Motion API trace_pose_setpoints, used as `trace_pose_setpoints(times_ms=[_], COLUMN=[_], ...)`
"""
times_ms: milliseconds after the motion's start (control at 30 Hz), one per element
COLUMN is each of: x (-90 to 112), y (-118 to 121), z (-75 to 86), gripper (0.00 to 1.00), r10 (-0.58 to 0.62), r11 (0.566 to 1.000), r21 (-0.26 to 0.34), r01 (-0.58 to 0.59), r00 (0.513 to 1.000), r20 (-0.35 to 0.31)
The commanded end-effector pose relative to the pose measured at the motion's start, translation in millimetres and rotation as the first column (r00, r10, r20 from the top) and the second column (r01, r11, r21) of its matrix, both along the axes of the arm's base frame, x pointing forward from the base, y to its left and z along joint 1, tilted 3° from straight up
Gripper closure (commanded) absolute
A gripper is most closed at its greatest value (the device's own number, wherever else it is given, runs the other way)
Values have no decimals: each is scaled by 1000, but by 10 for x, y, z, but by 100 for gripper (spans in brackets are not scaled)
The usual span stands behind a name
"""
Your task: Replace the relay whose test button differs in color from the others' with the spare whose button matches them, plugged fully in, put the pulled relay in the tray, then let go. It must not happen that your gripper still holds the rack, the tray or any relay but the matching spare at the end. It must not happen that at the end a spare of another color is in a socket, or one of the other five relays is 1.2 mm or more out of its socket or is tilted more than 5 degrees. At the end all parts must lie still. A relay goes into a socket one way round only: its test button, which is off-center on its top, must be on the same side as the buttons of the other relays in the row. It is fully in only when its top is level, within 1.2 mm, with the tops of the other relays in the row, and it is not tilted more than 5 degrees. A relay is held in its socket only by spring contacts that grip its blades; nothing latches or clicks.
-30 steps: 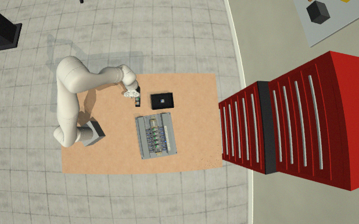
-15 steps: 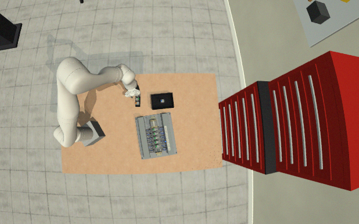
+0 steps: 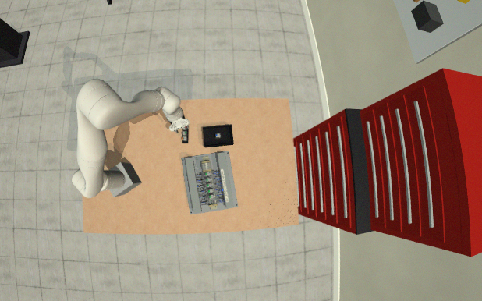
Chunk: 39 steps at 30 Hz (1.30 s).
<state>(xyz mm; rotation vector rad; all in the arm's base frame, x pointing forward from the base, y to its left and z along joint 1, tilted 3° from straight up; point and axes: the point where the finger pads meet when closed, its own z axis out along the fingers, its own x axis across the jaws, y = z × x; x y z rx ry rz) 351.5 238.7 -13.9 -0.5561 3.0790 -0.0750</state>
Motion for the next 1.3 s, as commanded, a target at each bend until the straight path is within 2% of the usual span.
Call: trace_pose_setpoints(times_ms=[0,467,567,1033,1133,1267], x=[6,22,10,25,15,15], y=[3,-13,-3,-16,-9,-8], z=[7,13,8,13,9,9], gripper=[0,0,0,0,0,0], r10=[15,228,219,359,357,414], r11=[1000,974,976,933,934,910], r21=[1,1,-3,1,-2,-2], r01=[-15,-228,-219,-359,-357,-414], r00=[1000,974,976,933,934,910], r20=[1,-7,-9,-12,-15,-17])
